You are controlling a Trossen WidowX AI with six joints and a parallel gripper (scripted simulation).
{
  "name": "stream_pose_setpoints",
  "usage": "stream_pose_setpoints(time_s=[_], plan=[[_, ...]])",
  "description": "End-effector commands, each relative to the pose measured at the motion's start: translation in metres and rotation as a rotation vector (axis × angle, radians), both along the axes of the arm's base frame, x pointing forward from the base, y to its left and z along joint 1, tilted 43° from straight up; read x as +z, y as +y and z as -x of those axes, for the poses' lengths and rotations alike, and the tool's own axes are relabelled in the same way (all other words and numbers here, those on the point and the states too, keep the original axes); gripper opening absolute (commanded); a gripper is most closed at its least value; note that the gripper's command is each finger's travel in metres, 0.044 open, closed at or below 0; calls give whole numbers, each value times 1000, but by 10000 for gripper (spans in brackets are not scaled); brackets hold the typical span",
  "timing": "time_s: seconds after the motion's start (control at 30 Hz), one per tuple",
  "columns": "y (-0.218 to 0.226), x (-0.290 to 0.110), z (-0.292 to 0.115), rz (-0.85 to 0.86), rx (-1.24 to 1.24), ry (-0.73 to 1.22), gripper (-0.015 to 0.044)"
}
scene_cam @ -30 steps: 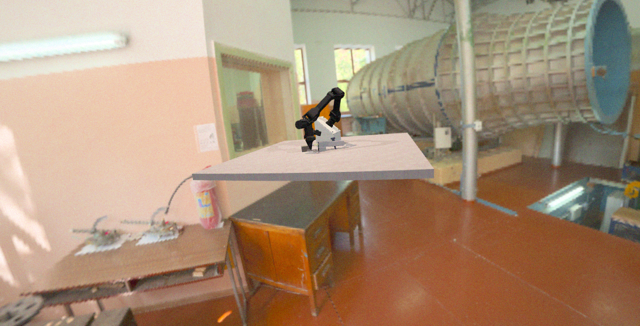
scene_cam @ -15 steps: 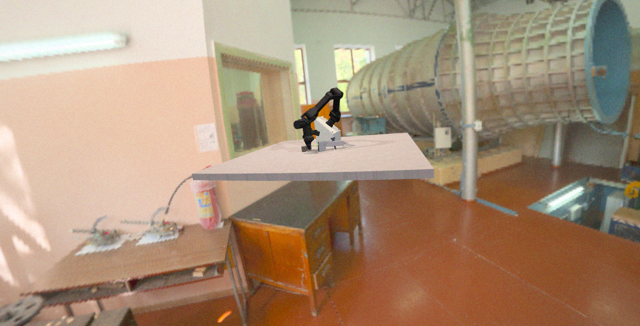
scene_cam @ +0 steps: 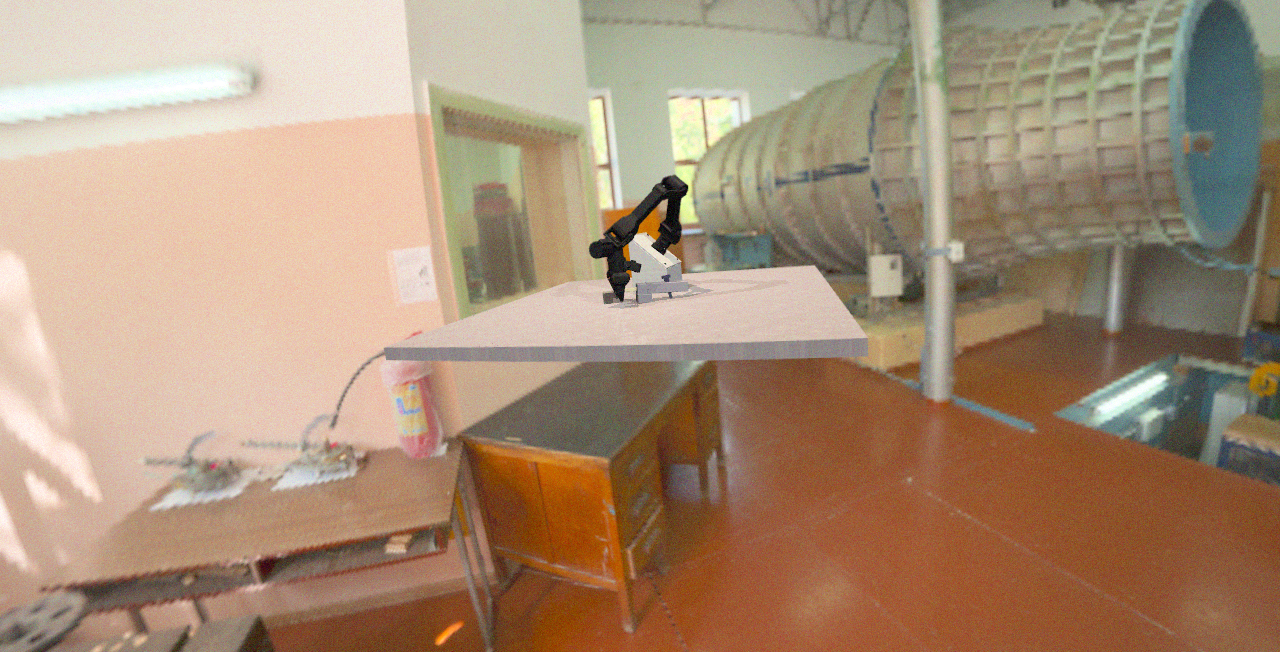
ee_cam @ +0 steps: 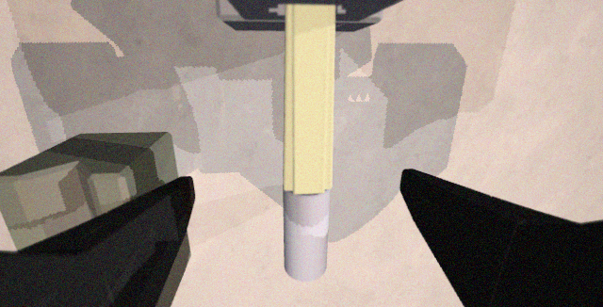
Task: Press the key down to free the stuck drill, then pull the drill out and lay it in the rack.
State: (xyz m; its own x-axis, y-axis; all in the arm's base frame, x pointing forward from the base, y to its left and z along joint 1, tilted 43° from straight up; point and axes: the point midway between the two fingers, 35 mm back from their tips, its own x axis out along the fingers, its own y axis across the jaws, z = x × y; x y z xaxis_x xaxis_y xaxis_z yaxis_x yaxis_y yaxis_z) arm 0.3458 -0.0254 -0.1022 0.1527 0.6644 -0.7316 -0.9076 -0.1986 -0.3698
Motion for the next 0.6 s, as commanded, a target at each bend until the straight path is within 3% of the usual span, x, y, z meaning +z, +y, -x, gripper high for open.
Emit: stream_pose_setpoints(time_s=[0.0, 0.57], plan=[[2, 1, 1, 2, -2, 2, 440], [11, 3, 4, 1, -2, 3, 440]])
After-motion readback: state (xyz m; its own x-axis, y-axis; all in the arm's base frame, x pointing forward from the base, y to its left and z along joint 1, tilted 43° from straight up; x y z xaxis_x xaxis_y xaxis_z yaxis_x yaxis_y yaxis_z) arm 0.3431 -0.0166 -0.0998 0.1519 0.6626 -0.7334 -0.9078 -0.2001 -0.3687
